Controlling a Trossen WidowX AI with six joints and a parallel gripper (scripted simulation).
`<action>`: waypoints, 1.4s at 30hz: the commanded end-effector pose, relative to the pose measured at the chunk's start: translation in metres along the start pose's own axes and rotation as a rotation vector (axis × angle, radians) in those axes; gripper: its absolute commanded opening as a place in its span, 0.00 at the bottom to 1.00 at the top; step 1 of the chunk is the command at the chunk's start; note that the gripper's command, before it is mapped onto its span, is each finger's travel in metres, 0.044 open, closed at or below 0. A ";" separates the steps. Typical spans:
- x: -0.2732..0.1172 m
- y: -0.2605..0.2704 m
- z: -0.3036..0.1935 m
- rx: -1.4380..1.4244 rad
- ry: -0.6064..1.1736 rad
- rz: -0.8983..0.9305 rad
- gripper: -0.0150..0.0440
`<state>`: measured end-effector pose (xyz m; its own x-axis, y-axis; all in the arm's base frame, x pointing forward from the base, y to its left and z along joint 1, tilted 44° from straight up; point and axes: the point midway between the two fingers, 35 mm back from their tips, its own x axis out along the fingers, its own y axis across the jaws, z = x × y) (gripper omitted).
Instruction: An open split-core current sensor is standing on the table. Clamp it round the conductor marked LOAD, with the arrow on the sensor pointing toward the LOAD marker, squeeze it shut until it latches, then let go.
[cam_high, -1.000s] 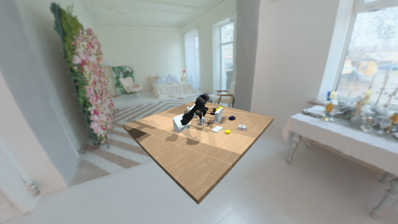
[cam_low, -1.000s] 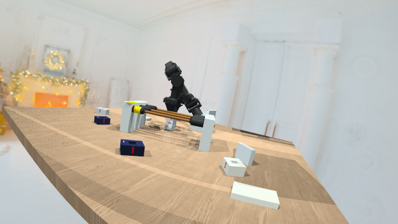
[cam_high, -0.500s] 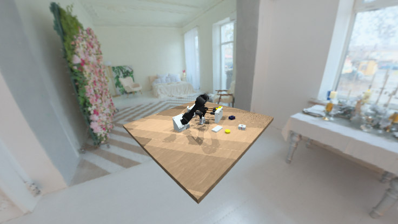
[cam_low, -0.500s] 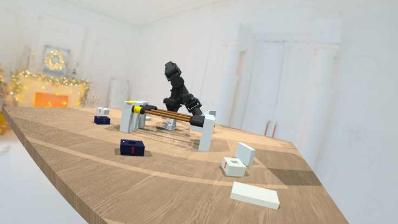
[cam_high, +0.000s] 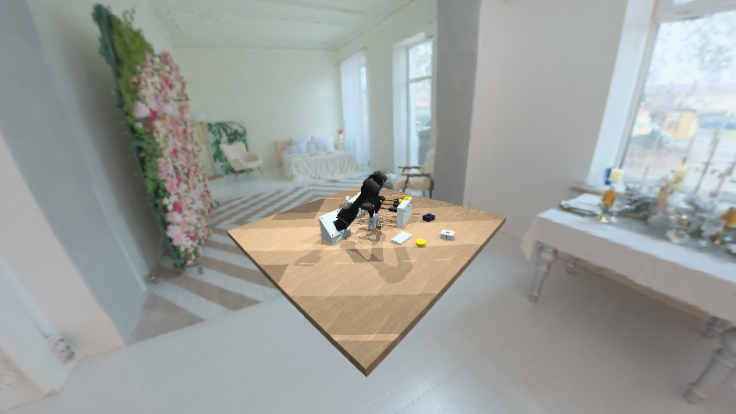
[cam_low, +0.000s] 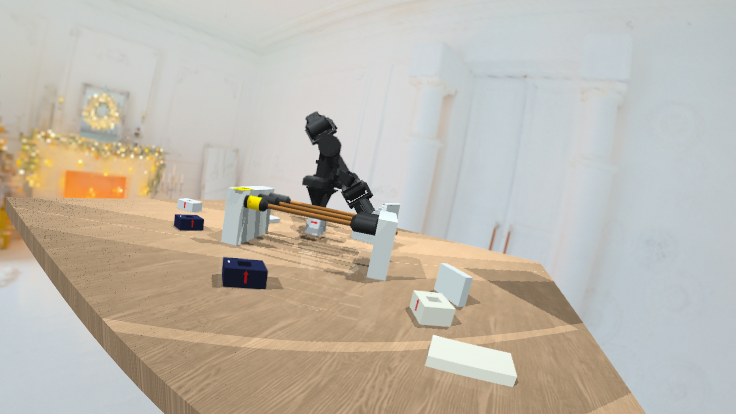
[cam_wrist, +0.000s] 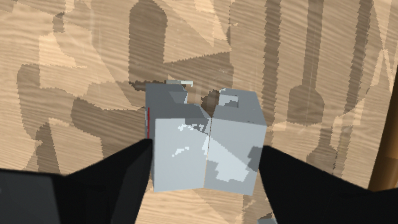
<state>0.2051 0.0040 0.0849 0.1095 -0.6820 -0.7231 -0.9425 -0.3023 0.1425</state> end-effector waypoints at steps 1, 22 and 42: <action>-0.021 -0.003 0.001 0.001 -0.005 -0.005 0.25; -0.065 -0.003 -0.003 0.259 -0.003 -0.025 0.25; -0.076 -0.005 -0.003 0.954 -0.045 -0.076 0.25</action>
<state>0.2024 0.0533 0.1378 0.1688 -0.6592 -0.7328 -0.8678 0.2532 -0.4277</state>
